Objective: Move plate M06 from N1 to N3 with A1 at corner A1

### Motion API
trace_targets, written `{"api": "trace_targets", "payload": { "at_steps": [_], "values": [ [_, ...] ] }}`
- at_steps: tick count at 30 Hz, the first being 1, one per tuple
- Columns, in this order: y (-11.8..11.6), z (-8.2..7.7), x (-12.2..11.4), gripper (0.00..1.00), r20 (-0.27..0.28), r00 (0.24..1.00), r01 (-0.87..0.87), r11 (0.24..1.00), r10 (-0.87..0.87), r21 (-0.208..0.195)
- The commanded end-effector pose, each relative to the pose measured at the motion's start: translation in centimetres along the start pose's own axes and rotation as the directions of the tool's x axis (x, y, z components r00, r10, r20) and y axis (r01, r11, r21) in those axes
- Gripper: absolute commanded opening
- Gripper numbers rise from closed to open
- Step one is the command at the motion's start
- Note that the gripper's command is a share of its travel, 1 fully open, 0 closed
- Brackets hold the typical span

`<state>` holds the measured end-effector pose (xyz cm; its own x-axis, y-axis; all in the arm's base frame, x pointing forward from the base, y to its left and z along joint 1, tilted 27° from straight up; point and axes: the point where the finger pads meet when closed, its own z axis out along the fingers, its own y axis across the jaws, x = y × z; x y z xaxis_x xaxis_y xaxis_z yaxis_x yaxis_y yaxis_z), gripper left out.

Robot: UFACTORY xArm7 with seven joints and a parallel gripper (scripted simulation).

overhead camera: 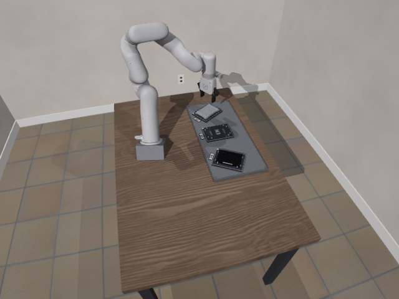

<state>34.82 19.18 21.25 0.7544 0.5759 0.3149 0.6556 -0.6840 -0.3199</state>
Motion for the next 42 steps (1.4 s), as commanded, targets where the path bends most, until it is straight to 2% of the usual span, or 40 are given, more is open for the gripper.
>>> {"api": "trace_targets", "payload": {
  "at_steps": [1, 42],
  "values": [
    [0.1, 0.6, 0.1, 1.0, -0.004, 1.0, 0.0, 1.0, 0.0, -0.001],
    [0.1, 6.8, 0.1, 1.0, -0.004, 1.0, 0.0, 1.0, 0.0, -0.001]
  ]
}}
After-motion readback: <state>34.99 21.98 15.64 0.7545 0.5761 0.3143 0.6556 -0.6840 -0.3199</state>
